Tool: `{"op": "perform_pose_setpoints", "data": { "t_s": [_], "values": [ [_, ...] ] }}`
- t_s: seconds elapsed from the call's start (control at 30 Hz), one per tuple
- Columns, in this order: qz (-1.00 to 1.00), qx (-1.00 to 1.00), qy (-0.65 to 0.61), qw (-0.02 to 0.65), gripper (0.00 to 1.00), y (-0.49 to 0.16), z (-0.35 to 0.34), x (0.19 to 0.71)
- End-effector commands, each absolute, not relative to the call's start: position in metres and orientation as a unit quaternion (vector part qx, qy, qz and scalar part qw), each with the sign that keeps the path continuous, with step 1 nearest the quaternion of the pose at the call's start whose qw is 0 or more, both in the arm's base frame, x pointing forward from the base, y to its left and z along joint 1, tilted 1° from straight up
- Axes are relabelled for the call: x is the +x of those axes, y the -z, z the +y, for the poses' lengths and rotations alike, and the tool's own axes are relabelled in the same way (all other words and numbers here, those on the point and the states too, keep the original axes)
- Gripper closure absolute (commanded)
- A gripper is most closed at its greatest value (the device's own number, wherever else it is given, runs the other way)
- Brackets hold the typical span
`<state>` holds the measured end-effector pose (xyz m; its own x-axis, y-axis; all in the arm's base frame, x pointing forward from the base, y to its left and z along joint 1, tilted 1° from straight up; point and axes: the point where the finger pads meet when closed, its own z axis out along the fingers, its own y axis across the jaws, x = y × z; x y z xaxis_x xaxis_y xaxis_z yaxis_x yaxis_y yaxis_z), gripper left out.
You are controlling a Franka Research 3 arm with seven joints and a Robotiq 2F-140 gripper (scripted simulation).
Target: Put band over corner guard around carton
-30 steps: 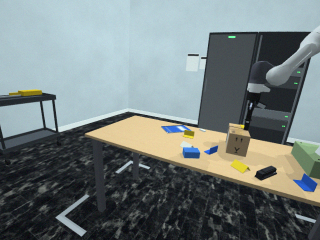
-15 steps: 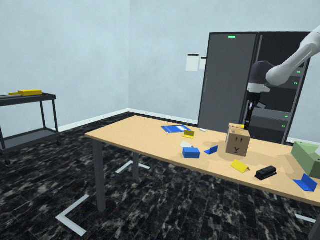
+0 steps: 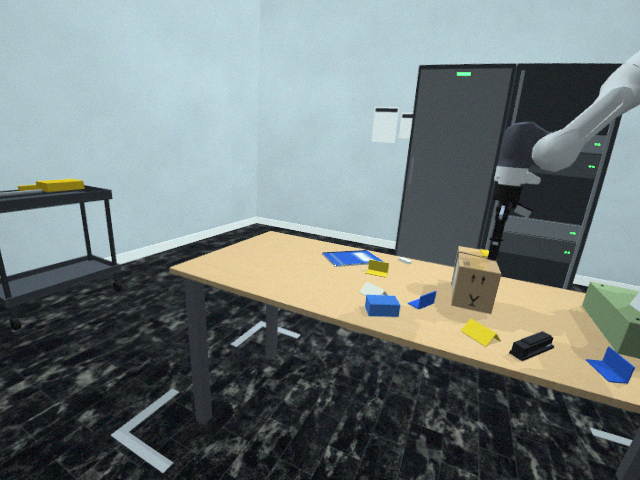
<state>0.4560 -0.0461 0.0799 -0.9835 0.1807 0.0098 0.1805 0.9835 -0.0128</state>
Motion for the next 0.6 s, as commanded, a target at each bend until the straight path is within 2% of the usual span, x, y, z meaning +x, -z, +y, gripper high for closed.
{"op": "perform_pose_setpoints", "data": {
  "t_s": [0.0, 0.57],
  "values": [
    [-0.996, -0.092, -0.005, 0.006, 0.90, -0.0790, -0.0460, 0.4558],
    [-0.996, -0.092, -0.005, 0.006, 0.90, -0.0818, -0.0460, 0.4558]
  ]
}}
